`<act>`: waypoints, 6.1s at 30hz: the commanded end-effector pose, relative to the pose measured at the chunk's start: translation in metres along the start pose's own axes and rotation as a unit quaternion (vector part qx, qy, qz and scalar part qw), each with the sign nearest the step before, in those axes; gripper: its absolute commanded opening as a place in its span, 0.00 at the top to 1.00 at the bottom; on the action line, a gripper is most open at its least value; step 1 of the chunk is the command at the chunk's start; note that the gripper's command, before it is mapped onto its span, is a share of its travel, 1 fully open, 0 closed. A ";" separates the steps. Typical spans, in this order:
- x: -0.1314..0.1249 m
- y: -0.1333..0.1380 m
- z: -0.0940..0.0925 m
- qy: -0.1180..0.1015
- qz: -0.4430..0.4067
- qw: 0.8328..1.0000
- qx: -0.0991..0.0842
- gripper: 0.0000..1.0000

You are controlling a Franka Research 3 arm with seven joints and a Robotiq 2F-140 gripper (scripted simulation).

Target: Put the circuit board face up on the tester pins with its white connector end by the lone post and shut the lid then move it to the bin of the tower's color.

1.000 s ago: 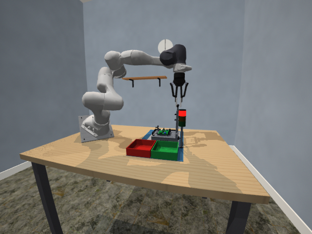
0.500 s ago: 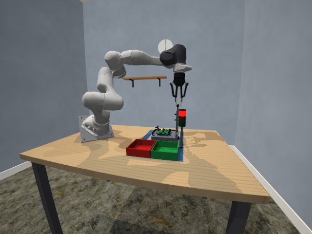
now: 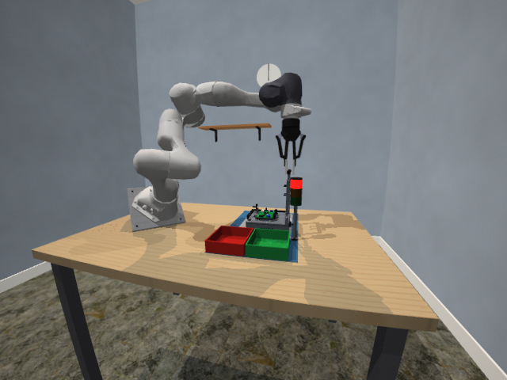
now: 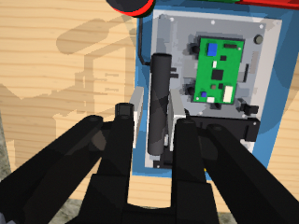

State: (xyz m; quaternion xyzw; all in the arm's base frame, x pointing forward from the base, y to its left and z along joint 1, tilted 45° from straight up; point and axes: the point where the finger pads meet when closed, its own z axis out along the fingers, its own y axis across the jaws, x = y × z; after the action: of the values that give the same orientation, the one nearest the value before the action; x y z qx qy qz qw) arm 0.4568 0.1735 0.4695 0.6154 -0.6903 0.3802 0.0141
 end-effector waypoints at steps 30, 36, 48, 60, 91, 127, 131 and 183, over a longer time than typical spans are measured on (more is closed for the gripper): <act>-0.002 0.001 0.000 -0.001 -0.002 1.000 0.002 0.84; -0.002 0.002 0.000 -0.001 -0.002 1.000 0.002 0.84; -0.002 0.002 0.000 -0.001 -0.002 1.000 0.002 0.84; -0.002 0.002 0.000 -0.001 -0.002 1.000 0.002 1.00; -0.002 0.002 0.000 -0.001 -0.002 1.000 0.002 1.00; -0.003 -0.028 0.001 -0.001 -0.002 1.000 0.002 1.00; -0.003 -0.028 0.001 -0.001 -0.002 1.000 0.002 1.00; -0.003 -0.028 0.001 -0.001 -0.002 1.000 0.002 1.00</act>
State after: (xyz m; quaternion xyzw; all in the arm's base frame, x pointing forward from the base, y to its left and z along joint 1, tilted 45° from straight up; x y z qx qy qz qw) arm 0.4766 0.1748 0.4793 0.6168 -0.6908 0.3768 0.0182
